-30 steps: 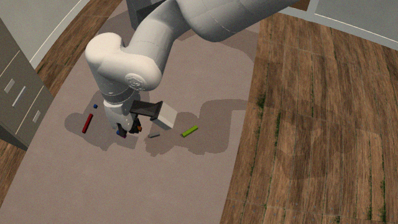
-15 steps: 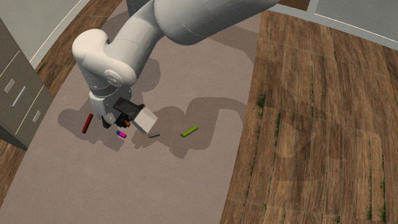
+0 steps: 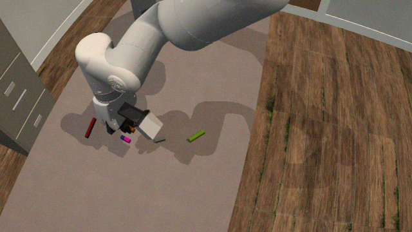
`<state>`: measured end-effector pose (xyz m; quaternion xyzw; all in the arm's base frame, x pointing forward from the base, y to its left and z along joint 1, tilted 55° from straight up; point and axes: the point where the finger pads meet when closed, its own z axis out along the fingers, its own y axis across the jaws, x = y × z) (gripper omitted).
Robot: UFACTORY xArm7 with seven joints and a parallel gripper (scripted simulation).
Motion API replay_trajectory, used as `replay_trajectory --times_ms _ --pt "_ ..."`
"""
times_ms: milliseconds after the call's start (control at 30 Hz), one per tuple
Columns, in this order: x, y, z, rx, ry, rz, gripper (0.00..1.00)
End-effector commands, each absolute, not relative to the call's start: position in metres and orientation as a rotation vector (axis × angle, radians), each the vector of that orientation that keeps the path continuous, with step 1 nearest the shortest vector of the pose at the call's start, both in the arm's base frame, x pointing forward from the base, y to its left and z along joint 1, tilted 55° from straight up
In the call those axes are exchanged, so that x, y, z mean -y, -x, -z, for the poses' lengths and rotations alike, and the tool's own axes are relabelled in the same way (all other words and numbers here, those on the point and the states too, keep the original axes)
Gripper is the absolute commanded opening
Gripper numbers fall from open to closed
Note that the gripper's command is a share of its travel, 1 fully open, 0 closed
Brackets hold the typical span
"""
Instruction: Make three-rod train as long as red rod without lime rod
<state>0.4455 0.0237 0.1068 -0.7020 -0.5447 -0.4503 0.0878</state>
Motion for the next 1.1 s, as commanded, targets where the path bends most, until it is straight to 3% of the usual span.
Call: replay_trajectory --times_ms 0,1067 --pt "-0.030 -0.453 -0.100 1.621 2.093 1.342 0.04" --pt "-0.072 -0.491 -0.061 1.621 2.093 1.342 0.04"
